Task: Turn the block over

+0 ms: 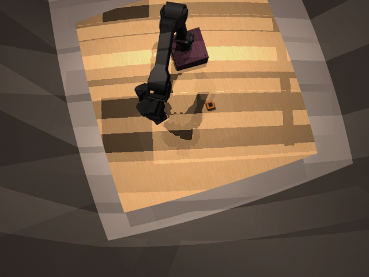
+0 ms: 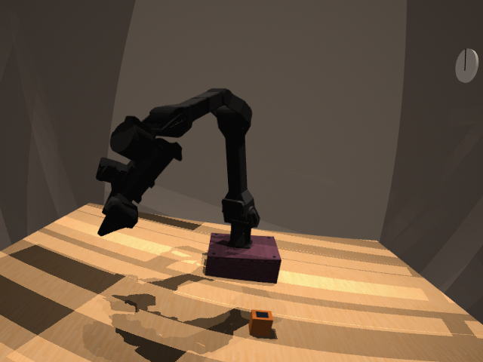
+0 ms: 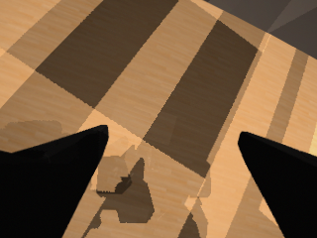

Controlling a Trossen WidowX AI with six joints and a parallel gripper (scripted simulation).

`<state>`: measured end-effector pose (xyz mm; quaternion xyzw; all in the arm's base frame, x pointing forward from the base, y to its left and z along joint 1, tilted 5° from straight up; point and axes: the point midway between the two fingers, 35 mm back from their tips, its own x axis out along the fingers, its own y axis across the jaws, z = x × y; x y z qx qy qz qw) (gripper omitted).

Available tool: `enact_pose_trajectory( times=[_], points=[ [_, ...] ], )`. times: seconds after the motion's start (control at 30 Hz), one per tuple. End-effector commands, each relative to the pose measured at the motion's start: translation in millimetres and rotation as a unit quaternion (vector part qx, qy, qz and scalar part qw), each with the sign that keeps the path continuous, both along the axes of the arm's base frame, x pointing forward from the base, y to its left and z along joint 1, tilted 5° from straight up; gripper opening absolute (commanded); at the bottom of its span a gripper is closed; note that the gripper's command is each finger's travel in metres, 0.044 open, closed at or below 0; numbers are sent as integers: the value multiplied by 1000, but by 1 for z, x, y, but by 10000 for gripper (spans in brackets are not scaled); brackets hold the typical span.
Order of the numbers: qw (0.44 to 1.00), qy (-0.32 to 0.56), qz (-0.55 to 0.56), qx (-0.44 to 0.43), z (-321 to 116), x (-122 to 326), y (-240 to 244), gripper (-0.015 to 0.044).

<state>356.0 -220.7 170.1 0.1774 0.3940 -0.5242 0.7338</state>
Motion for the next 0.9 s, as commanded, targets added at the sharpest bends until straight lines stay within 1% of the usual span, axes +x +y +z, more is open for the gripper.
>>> enact_pose_trajectory(
  times=[0.0, 0.1, 0.23, 0.4, 0.57, 0.63, 0.8, 0.87],
  points=[
    [996, 34, 73, 29, -14, 14, 36, 440],
    [983, 68, 158, 58, -26, 27, 79, 440],
    [944, 121, 289, 101, -43, 37, 150, 440],
    [868, 184, 438, 145, -60, 30, 238, 440],
    [783, 233, 549, 176, -72, 6, 311, 440],
    [771, 239, 561, 181, -73, 2, 320, 440],
    [771, 239, 561, 181, -77, 1, 325, 440],
    [771, 239, 561, 181, -98, 3, 324, 440]
  ],
)
